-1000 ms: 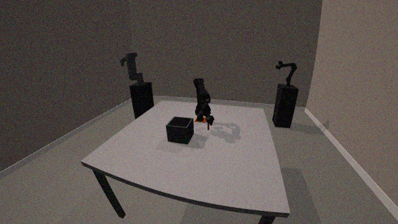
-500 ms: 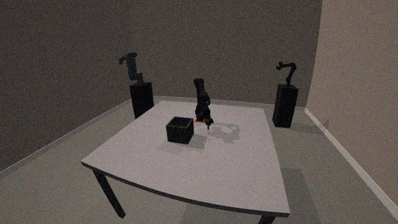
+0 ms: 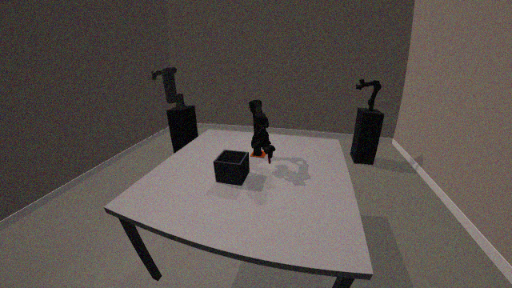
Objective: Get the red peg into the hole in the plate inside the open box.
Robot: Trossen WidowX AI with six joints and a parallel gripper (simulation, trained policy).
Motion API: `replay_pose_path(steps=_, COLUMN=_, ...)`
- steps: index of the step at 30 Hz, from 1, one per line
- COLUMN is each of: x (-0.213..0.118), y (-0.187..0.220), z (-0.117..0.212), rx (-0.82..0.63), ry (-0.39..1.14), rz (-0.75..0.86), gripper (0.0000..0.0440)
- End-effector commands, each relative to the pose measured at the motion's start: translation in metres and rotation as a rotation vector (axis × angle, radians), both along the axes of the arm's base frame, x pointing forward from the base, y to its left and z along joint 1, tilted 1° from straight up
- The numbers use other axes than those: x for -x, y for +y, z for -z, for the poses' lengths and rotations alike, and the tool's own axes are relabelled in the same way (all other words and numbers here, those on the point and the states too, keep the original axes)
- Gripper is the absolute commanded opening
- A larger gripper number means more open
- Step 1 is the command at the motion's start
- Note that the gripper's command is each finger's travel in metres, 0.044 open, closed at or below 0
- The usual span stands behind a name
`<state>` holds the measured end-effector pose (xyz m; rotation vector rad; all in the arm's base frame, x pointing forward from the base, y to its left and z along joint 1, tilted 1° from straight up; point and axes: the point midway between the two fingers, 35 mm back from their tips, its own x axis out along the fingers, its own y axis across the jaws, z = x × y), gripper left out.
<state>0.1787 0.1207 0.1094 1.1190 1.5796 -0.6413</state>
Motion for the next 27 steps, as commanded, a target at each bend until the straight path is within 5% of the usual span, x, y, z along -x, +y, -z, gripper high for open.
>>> replay_pose_path(steps=1, x=-0.005, y=0.000, z=-0.018, rx=-0.035, ry=-0.060, rz=-0.008, gripper=0.0000)
replay_pose_path(steps=17, x=-0.028, y=-0.037, z=-0.100, rx=-0.006, ry=-0.317, rz=0.046, gripper=0.0000)
replay_pose_path(steps=27, x=-0.040, y=-0.078, z=-0.122, rx=0.101, ry=-0.362, rz=0.137, gripper=0.0000)
